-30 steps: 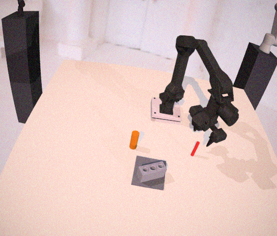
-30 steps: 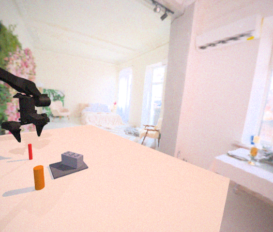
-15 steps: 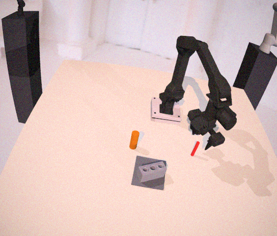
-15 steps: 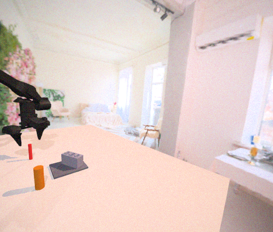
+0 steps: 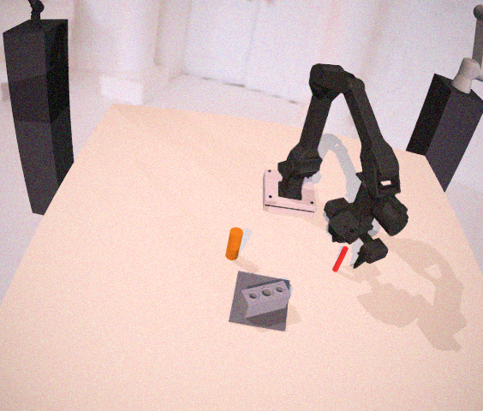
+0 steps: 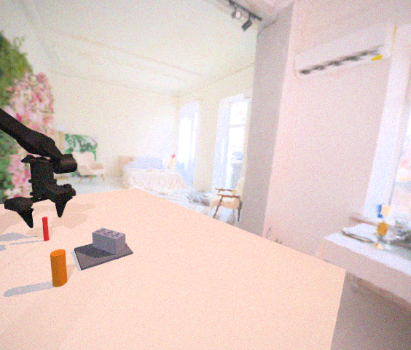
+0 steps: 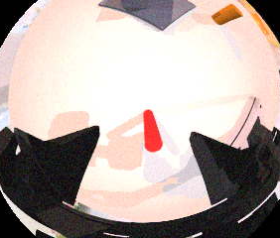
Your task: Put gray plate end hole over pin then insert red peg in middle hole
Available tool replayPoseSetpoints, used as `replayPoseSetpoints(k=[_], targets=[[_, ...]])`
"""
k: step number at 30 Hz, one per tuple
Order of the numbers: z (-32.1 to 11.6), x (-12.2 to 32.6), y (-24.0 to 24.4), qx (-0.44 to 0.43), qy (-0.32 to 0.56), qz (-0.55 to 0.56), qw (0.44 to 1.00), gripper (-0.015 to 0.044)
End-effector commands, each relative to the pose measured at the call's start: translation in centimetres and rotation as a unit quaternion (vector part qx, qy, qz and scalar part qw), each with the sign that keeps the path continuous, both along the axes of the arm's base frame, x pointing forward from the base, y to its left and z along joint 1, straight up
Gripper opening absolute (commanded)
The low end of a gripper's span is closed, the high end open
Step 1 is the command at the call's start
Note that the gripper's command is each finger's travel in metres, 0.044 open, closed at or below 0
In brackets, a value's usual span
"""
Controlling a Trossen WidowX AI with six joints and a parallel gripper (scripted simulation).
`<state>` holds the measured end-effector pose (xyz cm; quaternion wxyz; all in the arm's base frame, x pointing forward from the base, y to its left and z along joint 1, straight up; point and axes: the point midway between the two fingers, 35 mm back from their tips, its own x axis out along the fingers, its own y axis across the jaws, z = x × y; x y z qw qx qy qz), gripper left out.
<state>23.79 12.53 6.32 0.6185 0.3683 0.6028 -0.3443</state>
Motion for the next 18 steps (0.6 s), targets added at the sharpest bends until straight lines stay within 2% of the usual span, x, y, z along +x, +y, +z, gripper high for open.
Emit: replayPoseSetpoints(k=[1, 10, 18], targets=[[-1.1, -0.3, -0.1, -0.003, 0.009, -0.001, 1.0, 0.044], [-2.1, -0.4, -0.2, -0.003, 0.009, -0.001, 1.0, 0.044], [-2.1, -0.4, -0.2, -0.003, 0.009, -0.001, 1.0, 0.023]])
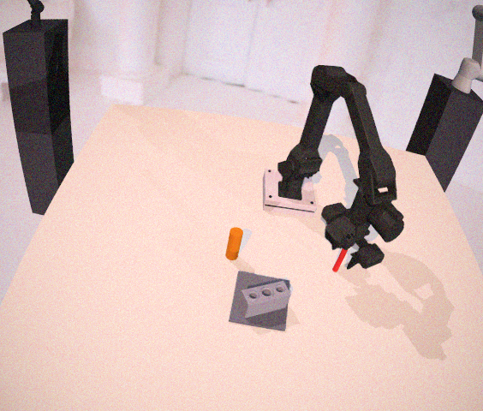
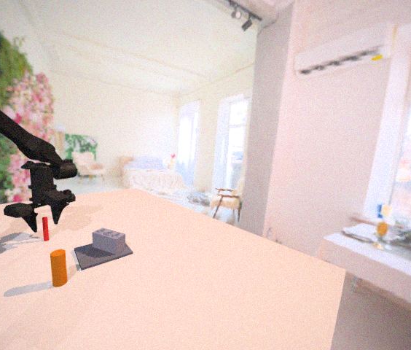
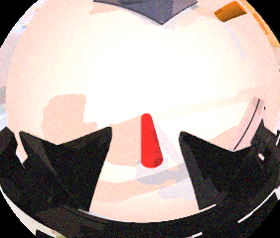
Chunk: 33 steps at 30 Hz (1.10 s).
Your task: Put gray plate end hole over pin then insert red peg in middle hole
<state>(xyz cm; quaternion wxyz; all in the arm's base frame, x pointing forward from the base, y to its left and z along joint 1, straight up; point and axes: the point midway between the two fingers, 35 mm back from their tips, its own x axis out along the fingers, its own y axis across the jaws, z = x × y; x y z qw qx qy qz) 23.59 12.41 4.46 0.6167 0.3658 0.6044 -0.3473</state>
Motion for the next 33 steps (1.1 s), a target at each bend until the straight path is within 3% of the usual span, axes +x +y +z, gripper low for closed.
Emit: replayPoseSetpoints(k=[1, 7, 13, 33], targets=[[-0.3, -0.2, 0.0, -0.001, 0.005, 0.0, 1.0, 0.0204], [-0.3, -0.2, 0.0, -0.001, 0.005, 0.0, 1.0, 0.0046], [-0.3, -0.2, 0.0, -0.001, 0.005, 0.0, 1.0, 0.0006], [4.1, 0.3, 0.2, 0.0, 0.005, 0.0, 1.0, 0.0]])
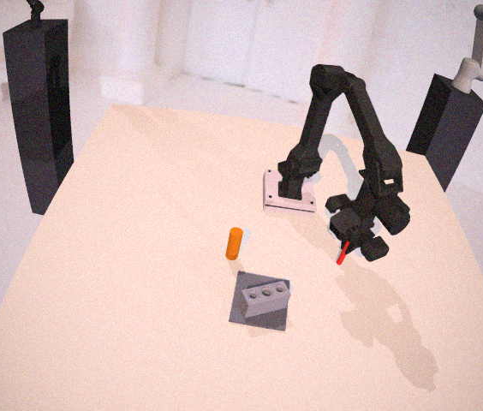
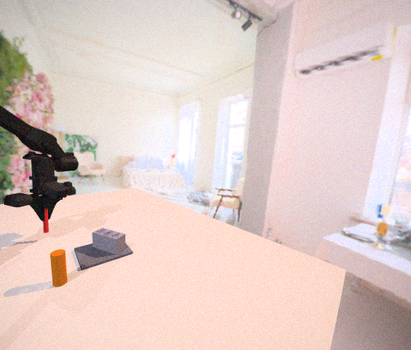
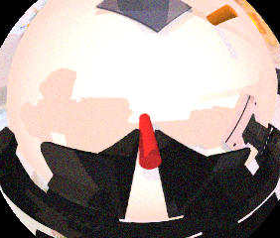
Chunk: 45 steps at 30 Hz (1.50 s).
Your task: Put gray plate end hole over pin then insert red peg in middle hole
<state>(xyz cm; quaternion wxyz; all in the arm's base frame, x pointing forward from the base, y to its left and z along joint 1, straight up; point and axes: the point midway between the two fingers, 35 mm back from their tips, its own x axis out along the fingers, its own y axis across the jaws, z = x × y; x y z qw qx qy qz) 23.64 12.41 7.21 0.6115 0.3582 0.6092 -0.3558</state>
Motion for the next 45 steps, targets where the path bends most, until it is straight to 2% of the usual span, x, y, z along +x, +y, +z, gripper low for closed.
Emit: replayPoseSetpoints(k=[1, 14, 15, 45], targets=[[1.7, 0.2, 0.2, 0.006, -0.007, 0.0, 1.0, 0.0], [5.8, 0.2, 0.1, 0.006, -0.007, 0.0, 1.0, 0.0], [4.4, 0.2, 0.0, 0.0, 0.0, -0.001, 1.0, 0.0], [5.0, 6.5, -4.8, 0.003, -0.006, 0.003, 1.0, 0.0]])
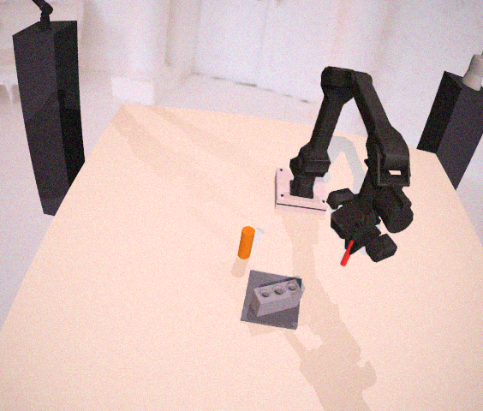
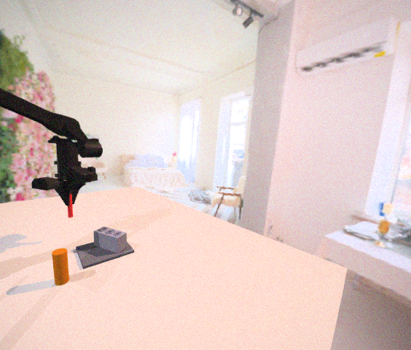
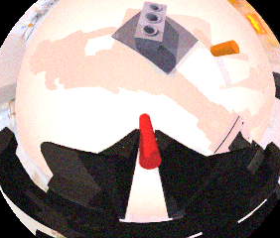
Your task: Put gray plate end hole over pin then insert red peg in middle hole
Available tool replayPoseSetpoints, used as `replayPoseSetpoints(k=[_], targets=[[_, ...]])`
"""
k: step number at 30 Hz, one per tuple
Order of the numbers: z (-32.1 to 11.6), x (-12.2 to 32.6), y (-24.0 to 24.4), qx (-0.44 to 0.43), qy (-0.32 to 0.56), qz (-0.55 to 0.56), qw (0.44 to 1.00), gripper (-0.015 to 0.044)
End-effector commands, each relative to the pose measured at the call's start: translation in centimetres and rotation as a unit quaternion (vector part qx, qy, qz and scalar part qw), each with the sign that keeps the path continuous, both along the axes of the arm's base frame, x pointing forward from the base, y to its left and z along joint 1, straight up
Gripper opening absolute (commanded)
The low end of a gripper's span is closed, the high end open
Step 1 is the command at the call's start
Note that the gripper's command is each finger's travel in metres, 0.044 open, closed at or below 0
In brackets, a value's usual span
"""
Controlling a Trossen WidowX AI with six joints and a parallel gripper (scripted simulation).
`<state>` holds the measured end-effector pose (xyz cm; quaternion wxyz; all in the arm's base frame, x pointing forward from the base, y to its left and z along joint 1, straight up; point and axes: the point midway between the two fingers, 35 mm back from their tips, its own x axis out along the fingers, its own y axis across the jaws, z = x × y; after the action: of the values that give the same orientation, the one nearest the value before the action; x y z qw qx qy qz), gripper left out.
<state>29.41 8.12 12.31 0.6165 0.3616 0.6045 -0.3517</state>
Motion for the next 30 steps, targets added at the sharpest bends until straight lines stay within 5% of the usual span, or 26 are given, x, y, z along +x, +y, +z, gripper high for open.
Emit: replayPoseSetpoints(k=[1, 30], targets=[[-0.1, 0.9, -0.7, 0.001, 0.002, 0.002, 1.0, 0.0], [0.0, 5.8, -7.9, 0.0, -0.001, 0.001, 1.0, 0.0]])
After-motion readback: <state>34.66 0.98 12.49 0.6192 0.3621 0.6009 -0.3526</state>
